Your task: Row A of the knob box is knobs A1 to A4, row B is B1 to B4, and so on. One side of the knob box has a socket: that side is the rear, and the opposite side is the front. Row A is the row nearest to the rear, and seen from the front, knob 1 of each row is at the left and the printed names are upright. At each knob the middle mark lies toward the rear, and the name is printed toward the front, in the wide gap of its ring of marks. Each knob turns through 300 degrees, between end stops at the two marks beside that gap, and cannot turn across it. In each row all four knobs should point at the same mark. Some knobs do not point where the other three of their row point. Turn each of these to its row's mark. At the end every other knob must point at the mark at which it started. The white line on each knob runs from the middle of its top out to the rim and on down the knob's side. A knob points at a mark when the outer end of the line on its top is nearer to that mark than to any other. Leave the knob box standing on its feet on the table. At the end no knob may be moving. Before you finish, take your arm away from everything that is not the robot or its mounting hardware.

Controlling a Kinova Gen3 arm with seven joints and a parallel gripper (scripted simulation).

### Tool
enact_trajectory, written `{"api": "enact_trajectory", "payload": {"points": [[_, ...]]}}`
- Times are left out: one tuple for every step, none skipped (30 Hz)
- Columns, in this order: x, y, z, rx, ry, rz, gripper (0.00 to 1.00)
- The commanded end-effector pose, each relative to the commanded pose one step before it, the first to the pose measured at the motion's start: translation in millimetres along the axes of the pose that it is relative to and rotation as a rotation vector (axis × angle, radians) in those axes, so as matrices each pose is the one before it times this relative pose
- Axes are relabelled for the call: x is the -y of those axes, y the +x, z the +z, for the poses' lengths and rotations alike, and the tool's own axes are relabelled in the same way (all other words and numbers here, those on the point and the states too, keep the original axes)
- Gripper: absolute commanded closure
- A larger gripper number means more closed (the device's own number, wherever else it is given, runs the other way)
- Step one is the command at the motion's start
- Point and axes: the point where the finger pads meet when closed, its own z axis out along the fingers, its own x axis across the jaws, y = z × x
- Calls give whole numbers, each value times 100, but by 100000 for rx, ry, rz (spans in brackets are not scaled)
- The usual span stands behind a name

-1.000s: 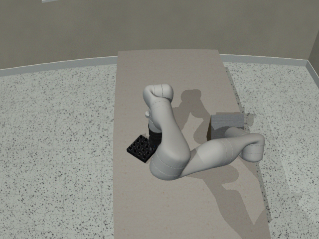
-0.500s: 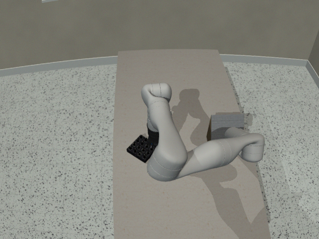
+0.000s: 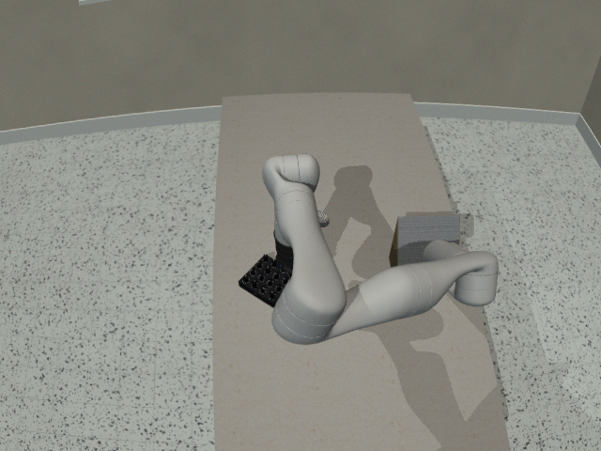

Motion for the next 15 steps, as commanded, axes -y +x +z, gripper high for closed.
{"api": "enact_trajectory", "payload": {"points": [[107, 8, 72, -355, 405, 3642, 0], [0, 26, -11, -35, 15, 3192, 0], [-2, 26, -11, -33, 15, 3209, 0], [-4, 26, -11, -31, 16, 3226, 0], [-6, 26, -12, -29, 17, 3241, 0], [-8, 26, -12, -28, 17, 3256, 0], [-10, 26, -12, -26, 17, 3270, 0], [-12, 26, -12, -24, 18, 3283, 0], [-15, 26, -13, -22, 18, 3295, 0], [-17, 26, -13, -20, 18, 3307, 0], [-19, 27, -13, -18, 17, 3318, 0], [-22, 27, -13, -16, 17, 3328, 0], [-24, 28, -14, -15, 17, 3337, 0], [-26, 29, -14, -13, 16, 3346, 0], [-29, 29, -14, -11, 15, 3353, 0]]}}
